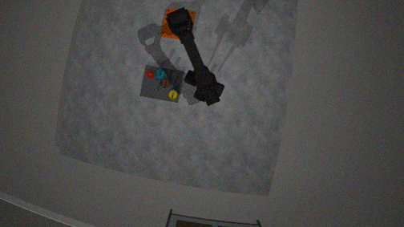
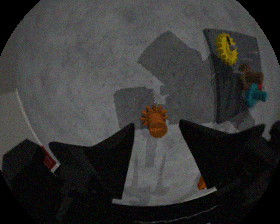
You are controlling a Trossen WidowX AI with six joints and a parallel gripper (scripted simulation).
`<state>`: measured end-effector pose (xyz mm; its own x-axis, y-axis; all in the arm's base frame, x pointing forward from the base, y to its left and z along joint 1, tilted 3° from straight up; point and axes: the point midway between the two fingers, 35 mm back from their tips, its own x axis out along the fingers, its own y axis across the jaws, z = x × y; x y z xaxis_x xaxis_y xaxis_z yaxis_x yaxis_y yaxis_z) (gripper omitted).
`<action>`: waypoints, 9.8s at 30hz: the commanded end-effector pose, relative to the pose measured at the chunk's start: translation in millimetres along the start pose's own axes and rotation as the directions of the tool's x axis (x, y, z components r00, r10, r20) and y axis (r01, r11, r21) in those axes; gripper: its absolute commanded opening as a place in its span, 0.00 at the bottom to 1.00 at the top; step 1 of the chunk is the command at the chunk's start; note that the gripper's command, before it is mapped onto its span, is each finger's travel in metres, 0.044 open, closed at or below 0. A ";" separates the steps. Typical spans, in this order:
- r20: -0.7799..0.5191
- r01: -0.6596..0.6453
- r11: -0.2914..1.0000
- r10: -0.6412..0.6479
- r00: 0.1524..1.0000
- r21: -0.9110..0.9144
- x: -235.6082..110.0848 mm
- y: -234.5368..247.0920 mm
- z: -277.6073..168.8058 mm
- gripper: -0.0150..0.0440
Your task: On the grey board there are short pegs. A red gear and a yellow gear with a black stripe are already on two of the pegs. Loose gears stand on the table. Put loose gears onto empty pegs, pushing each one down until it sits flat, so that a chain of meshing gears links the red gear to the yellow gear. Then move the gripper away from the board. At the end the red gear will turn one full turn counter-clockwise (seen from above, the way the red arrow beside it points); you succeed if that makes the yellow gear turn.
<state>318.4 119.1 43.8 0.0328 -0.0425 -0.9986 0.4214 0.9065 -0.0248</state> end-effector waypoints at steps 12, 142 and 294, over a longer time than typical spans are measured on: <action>-0.003 -0.003 1.000 0.003 1.000 0.003 0.6 0.4 -0.4 0.30; 0.004 0.007 1.000 -0.007 1.000 0.004 -74.4 -117.9 66.0 0.25; 0.004 0.002 0.498 -0.011 1.000 0.867 -53.4 -149.7 72.1 0.49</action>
<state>317.8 -45.5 83.4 0.0196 -0.0534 -0.9984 0.9953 0.0957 0.0144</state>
